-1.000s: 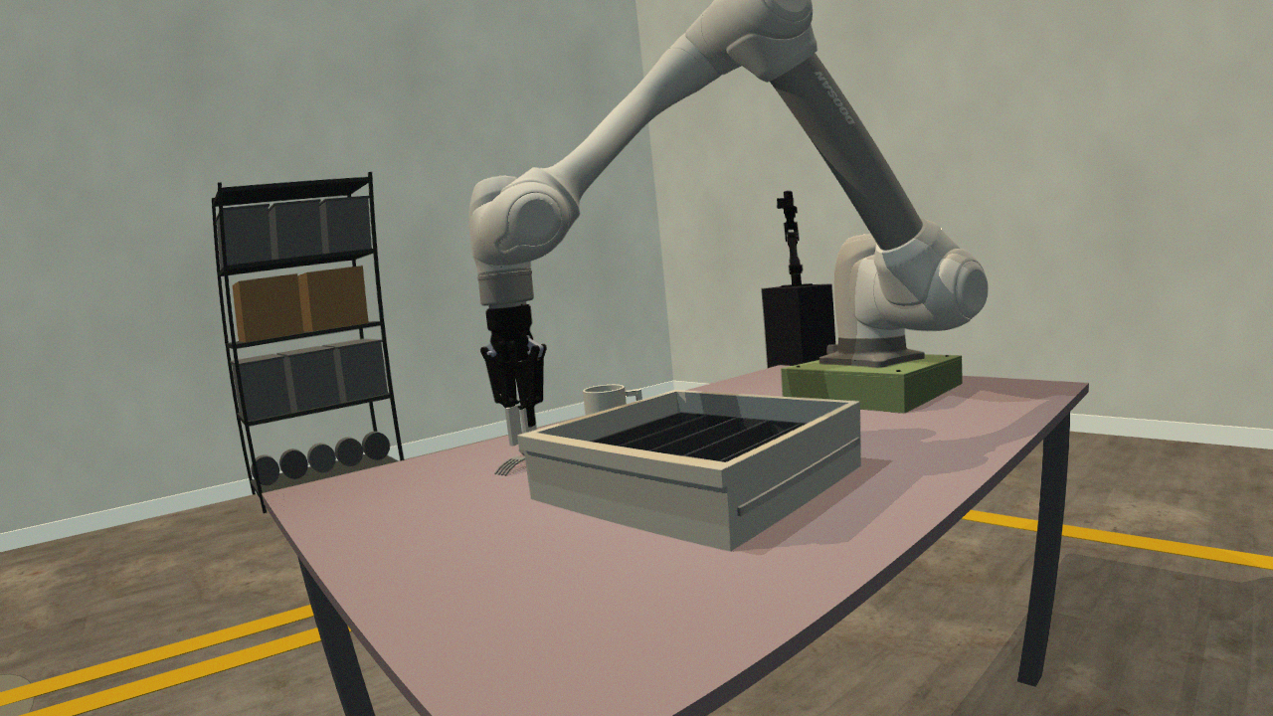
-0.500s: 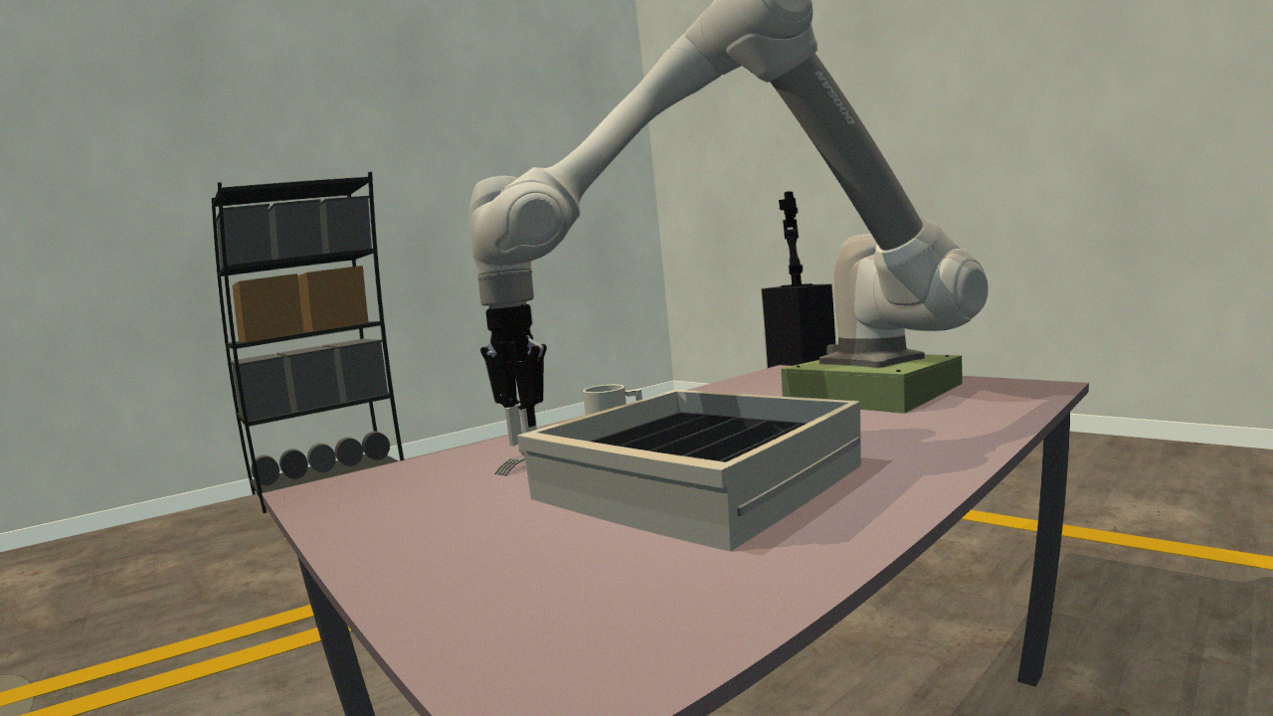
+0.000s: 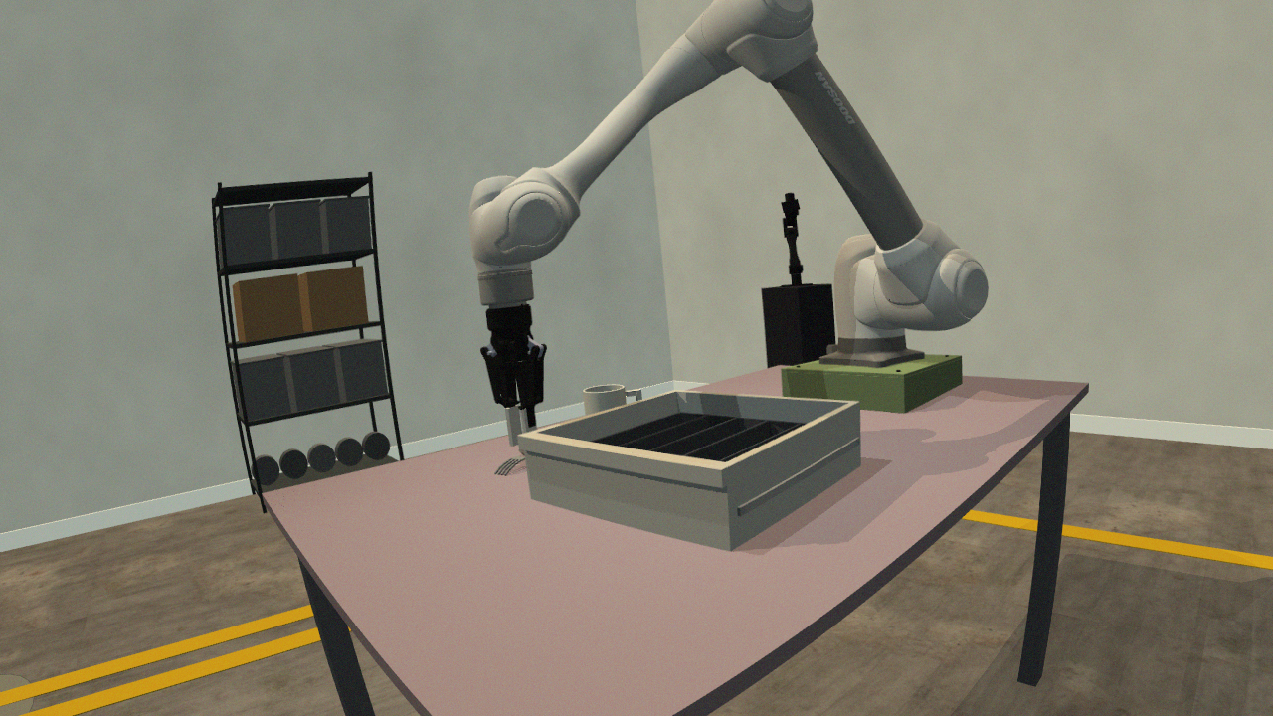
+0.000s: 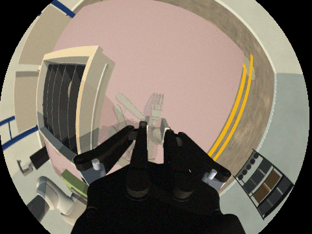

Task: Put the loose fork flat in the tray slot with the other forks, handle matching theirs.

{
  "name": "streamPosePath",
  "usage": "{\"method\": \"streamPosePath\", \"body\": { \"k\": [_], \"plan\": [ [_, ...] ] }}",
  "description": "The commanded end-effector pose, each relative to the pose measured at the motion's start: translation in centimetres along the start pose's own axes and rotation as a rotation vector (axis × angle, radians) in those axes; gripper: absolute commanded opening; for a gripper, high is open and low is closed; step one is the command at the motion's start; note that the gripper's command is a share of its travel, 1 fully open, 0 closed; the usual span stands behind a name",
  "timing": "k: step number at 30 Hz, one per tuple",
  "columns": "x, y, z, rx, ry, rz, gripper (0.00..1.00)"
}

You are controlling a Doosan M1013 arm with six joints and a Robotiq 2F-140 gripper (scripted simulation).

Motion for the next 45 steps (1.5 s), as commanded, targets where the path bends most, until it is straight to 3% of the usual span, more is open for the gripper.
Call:
{"method": "streamPosePath", "body": {
  "k": [1,32,45],
  "plan": [
    [-0.3,0.0,0.2,0.002,-0.004,0.006,0.18],
    [-0.3,0.0,0.2,0.002,-0.004,0.006,0.18],
    [-0.3,0.0,1.3,0.002,-0.004,0.006,0.18]
  ]
}}
Point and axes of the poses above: the point where the finger pads meet when closed, its own z axis out along the fingers, its own x axis across the jaws, y = z × x, the point moved 3 cm from there along -z, back along the fingers, and after that the axes turned 10 degrees about z, right-handed, at the moved point
